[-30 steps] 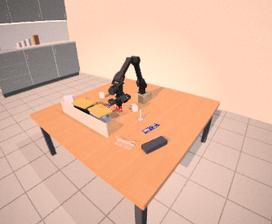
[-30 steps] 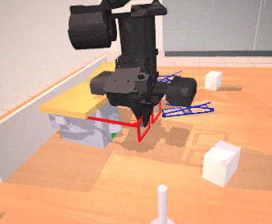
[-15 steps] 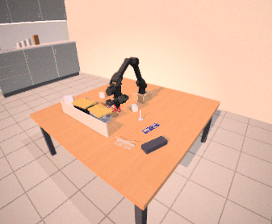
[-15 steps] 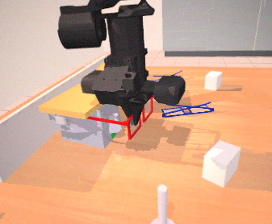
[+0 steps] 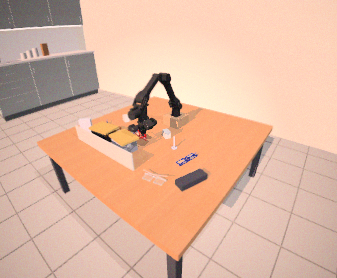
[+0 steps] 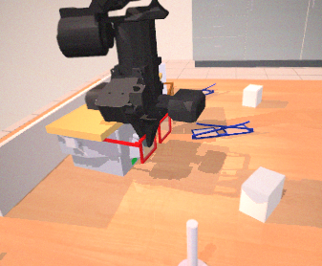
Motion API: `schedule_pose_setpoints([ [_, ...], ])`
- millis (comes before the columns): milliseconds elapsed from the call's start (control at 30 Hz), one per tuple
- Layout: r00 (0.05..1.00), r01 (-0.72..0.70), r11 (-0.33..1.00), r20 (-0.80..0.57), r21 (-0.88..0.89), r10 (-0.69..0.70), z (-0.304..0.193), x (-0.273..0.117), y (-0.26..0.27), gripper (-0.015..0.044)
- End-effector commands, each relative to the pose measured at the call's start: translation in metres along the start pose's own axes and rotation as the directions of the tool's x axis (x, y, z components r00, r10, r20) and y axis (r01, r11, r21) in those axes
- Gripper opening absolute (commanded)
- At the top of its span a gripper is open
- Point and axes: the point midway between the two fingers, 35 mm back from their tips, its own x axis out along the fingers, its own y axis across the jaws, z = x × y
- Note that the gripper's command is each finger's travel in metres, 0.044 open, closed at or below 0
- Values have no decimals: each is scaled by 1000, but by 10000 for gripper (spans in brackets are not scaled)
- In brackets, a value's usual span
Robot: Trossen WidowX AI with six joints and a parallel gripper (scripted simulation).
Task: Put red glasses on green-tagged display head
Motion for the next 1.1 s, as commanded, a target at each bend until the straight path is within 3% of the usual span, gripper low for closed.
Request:
schedule_pose_setpoints([
  [0,1000,-5,1000,-7,-4,5,-1,3,-5,0],
  [1067,1000,-7,1000,-8,-4,7,0,5,-30,0],
])
